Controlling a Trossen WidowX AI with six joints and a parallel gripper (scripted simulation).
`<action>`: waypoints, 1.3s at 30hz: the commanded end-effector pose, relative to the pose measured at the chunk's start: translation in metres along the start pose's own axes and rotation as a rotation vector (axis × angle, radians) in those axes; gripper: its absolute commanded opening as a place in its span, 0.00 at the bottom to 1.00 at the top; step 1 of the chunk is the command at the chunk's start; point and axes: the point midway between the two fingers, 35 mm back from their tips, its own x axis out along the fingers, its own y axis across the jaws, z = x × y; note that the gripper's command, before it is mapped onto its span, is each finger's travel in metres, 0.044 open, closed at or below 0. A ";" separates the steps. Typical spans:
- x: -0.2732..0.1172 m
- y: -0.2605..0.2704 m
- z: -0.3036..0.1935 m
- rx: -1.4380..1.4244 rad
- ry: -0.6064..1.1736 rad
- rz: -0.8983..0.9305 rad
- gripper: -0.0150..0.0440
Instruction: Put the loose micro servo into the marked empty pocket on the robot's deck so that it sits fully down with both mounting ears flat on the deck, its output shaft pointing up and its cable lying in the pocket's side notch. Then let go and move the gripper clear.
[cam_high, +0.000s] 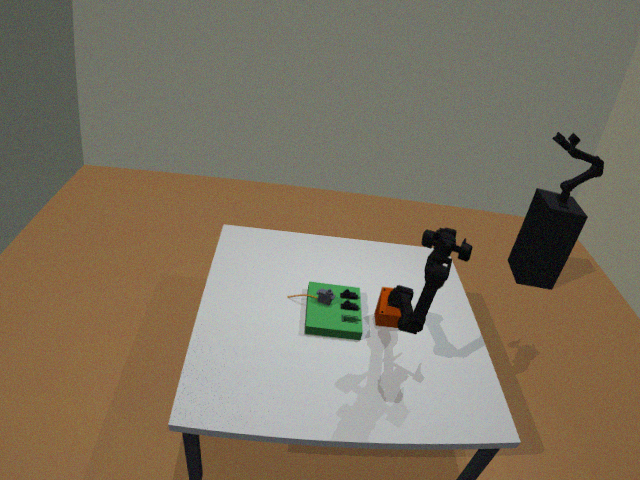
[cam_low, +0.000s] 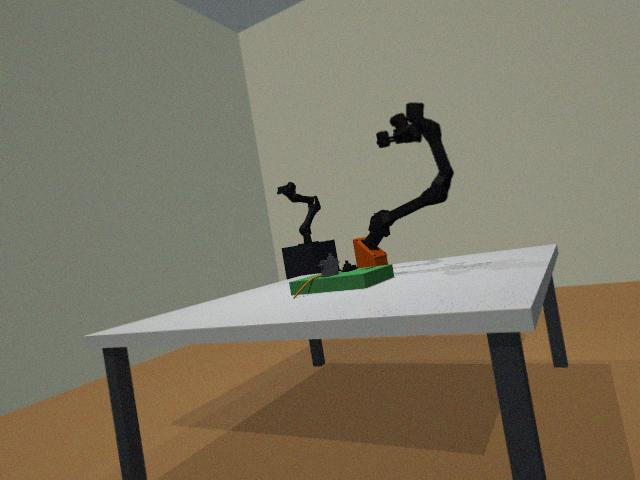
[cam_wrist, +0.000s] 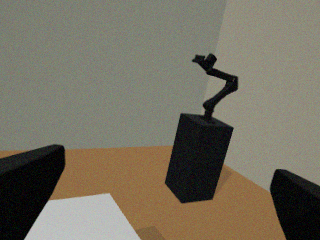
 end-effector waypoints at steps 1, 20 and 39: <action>0.011 0.027 0.007 -0.054 0.002 0.093 1.00; 0.035 0.164 0.012 -0.323 0.063 0.491 1.00; 0.017 0.314 -0.042 -0.647 0.226 0.886 1.00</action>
